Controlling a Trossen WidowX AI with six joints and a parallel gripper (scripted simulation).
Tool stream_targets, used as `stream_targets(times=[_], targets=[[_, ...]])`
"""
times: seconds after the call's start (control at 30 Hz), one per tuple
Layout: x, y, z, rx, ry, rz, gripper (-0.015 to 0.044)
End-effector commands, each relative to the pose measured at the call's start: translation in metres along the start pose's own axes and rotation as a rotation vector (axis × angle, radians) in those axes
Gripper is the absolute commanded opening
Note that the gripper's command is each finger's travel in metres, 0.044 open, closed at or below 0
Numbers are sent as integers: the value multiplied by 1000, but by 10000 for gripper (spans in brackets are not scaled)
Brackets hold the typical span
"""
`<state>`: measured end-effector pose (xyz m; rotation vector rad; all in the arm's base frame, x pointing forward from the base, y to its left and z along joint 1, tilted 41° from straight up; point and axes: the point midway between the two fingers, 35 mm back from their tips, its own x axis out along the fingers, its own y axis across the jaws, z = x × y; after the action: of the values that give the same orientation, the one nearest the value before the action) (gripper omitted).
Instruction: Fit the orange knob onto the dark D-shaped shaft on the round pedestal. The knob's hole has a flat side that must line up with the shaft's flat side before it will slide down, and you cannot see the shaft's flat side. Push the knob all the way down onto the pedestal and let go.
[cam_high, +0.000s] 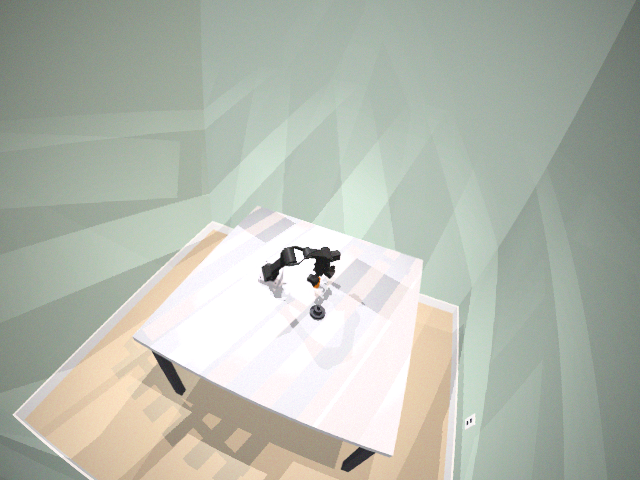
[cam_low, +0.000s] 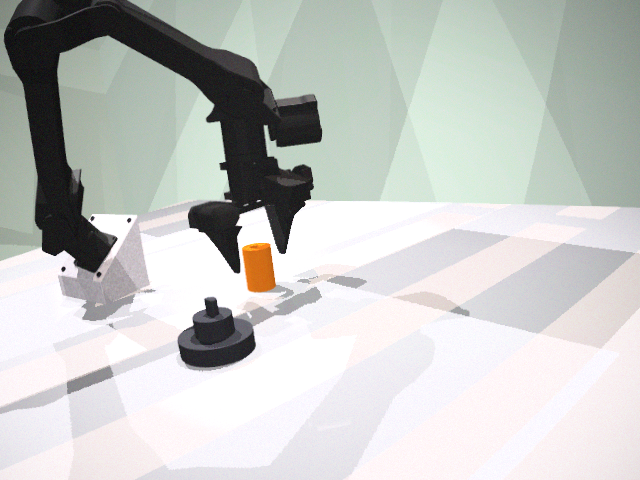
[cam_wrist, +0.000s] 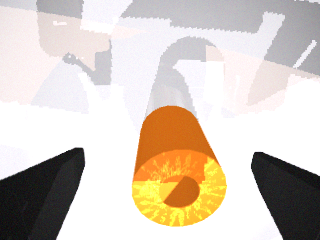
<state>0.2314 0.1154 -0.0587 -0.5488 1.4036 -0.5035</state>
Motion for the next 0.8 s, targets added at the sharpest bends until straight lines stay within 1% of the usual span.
stream_targets(times=[0.0, 0.47, 0.77], targets=[[8, -1, 0, -5, -2, -5, 440], [27, -3, -2, -5, -2, -7, 440], [27, -3, -2, -5, -2, -7, 204]])
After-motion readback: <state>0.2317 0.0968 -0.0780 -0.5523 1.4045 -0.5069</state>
